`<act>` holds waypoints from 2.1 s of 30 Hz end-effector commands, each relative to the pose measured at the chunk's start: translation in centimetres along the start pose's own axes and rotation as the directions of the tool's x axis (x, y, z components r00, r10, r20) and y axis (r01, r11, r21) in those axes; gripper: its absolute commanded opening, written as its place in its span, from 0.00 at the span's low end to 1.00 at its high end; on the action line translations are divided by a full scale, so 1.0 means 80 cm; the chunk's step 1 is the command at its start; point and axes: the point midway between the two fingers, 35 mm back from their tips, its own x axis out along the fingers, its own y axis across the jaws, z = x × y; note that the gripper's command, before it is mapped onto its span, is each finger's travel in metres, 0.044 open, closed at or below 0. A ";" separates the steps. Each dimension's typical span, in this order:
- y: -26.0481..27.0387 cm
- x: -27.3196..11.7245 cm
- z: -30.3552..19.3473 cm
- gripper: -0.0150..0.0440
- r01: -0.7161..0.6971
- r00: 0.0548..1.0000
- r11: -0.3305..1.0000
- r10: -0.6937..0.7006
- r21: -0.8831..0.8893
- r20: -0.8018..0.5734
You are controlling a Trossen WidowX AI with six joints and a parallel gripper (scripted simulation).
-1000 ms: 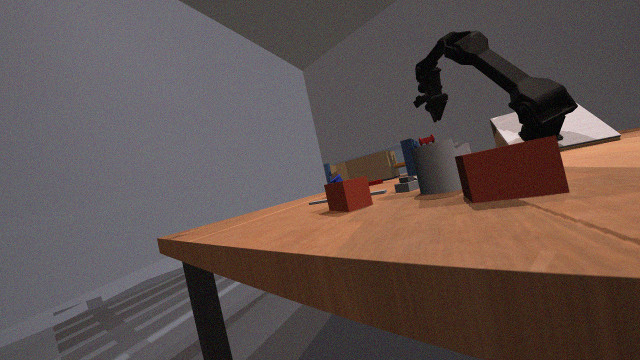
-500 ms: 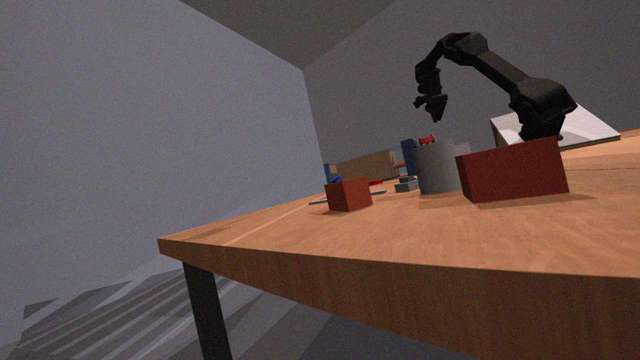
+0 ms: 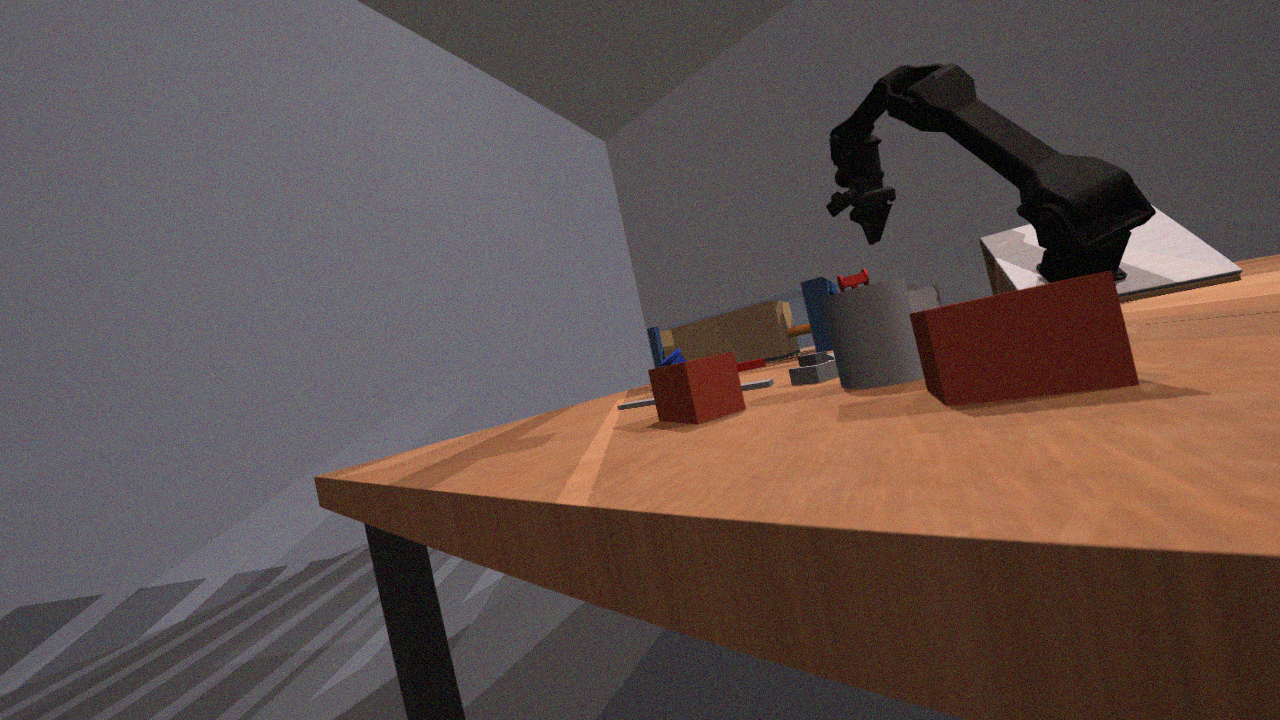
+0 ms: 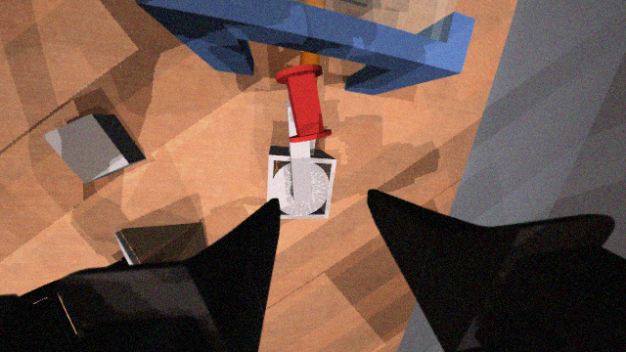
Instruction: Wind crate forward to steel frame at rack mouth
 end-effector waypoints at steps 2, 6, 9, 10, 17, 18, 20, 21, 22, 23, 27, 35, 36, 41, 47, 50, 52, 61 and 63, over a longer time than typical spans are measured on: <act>0.000 0.000 0.000 0.51 0.000 1.000 1.000 0.000 0.000 0.000; 0.000 0.000 0.000 0.33 0.000 1.000 1.000 0.000 0.000 0.000; 0.000 0.000 0.000 0.25 0.000 1.000 1.000 0.000 0.000 0.000; 0.000 0.000 0.000 0.25 0.000 1.000 1.000 0.000 0.000 0.000; 0.000 0.000 0.000 0.25 0.000 1.000 1.000 0.000 0.000 0.000; 0.000 0.000 0.000 0.25 0.000 1.000 1.000 0.000 0.000 0.000; 0.000 0.000 0.000 0.25 0.000 1.000 1.000 0.000 0.000 0.000; 0.000 0.000 0.000 0.25 0.000 1.000 1.000 0.000 0.000 0.000; 0.000 0.000 0.000 0.25 0.000 1.000 1.000 0.000 0.000 0.000; 0.000 0.000 0.000 0.25 0.000 1.000 1.000 0.000 0.000 0.000; 0.000 0.000 0.000 0.25 0.000 1.000 1.000 0.000 0.000 0.000; 0.000 0.000 0.000 0.25 0.000 1.000 1.000 0.000 0.000 0.000; 0.000 0.000 0.000 0.25 0.000 1.000 1.000 0.000 0.000 0.000; 0.000 0.000 0.000 0.25 0.000 1.000 1.000 0.000 0.000 0.000; 0.000 0.000 0.000 0.25 0.000 1.000 1.000 0.000 0.000 0.000; 0.000 0.000 0.000 0.25 0.000 1.000 1.000 0.000 0.000 0.000; 0.000 0.000 0.000 0.25 0.000 1.000 1.000 0.000 0.000 0.000; -0.007 0.015 0.034 0.57 0.072 0.991 0.896 -0.113 0.438 0.068; -0.009 0.019 0.046 0.65 0.067 0.984 0.813 -0.149 0.578 0.097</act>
